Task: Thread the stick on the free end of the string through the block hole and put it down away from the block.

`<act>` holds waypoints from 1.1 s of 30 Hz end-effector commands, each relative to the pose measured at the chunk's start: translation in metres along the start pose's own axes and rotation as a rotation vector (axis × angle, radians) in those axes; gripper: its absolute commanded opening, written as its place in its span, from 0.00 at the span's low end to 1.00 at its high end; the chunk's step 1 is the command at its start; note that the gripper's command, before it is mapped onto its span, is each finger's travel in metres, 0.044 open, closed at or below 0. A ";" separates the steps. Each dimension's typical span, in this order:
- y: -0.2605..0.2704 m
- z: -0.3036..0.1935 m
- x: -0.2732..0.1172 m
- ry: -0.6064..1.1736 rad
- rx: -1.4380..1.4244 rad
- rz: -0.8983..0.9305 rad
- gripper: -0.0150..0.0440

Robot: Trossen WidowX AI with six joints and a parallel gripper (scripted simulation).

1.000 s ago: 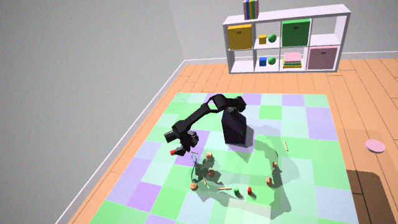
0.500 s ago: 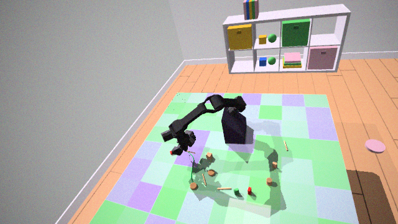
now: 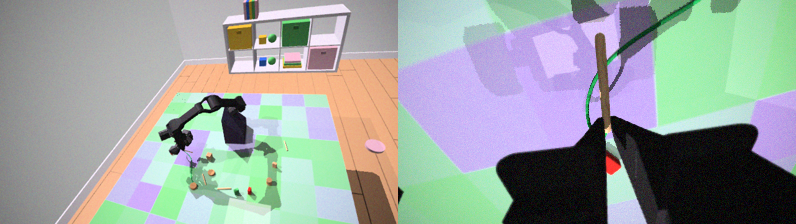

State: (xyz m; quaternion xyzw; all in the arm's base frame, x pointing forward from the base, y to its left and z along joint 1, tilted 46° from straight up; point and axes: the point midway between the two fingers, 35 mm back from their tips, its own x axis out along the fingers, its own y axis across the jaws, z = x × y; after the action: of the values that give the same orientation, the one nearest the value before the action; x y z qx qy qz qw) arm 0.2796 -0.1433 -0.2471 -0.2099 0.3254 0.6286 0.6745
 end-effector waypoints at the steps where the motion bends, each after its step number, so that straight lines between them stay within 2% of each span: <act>1: 0.001 -0.007 -0.001 0.003 -0.005 0.002 0.25; 15: 0.002 -0.024 0.000 0.004 -0.006 0.002 0.25; 33: 0.012 -0.019 0.015 0.003 -0.006 0.002 0.25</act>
State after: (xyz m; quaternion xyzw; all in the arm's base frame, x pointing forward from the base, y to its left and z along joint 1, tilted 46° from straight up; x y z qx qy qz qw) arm 0.2669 -0.1488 -0.2680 -0.2134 0.3249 0.6299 0.6725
